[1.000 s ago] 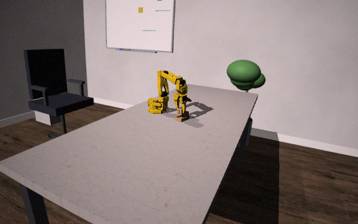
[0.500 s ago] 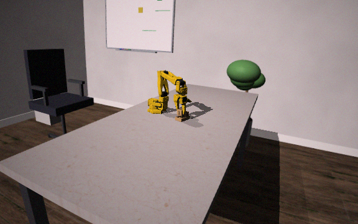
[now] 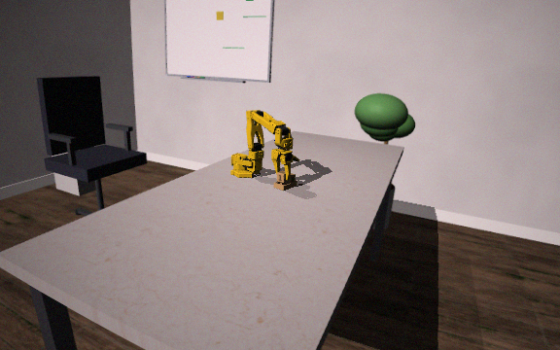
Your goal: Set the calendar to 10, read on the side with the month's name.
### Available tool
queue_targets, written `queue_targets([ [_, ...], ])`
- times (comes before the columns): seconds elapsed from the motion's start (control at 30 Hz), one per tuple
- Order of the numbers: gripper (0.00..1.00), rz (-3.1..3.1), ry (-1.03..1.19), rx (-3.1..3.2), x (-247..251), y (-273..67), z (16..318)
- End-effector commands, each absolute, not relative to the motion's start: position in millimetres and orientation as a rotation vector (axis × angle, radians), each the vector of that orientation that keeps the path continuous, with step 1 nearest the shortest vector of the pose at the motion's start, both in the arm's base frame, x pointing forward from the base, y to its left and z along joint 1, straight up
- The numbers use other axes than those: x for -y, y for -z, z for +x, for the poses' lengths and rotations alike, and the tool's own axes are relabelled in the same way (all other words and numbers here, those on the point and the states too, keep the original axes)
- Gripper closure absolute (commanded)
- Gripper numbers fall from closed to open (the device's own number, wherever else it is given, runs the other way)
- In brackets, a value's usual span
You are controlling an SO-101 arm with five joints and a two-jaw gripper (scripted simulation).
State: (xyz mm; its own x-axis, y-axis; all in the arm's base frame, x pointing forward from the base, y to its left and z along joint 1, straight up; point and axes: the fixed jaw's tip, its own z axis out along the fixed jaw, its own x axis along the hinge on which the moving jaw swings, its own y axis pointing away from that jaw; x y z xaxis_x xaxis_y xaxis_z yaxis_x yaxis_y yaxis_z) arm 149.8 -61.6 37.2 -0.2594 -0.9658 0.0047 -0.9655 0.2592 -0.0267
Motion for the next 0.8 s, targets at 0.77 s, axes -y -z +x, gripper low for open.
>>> queue_targets([
  [0.77,1.00,-1.896,0.056,-2.477,63.2,-28.2,151.3],
])
